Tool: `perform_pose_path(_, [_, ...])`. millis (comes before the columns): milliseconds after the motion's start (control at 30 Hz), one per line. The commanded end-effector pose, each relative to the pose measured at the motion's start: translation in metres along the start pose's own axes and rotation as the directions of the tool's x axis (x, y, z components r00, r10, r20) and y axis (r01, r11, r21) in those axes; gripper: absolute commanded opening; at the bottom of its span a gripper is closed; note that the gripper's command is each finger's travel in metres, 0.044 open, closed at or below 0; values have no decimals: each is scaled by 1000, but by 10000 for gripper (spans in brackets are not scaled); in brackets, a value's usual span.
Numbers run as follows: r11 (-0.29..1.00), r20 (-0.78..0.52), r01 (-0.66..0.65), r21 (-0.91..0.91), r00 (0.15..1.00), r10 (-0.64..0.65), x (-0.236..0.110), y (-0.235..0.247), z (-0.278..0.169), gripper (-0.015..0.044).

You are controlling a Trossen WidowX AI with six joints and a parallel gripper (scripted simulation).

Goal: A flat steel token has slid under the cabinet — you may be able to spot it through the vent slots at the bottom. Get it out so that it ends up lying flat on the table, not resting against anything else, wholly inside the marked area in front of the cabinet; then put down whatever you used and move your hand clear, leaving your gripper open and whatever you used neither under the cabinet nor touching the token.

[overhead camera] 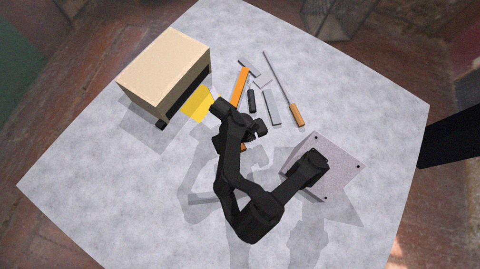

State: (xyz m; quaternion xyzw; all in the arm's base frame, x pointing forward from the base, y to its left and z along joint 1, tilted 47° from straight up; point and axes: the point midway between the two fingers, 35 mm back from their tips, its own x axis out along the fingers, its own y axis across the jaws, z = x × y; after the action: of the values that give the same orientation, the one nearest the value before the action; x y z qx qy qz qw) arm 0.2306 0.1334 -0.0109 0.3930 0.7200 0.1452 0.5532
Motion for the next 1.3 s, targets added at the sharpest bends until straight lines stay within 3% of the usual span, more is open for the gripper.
perform_pose_path(0, [1000,4,-1,5,1000,1,-1,-3,6,0])
perform_pose_path(1267, [1000,5,0,7,1000,0,-1,-30,31,0])
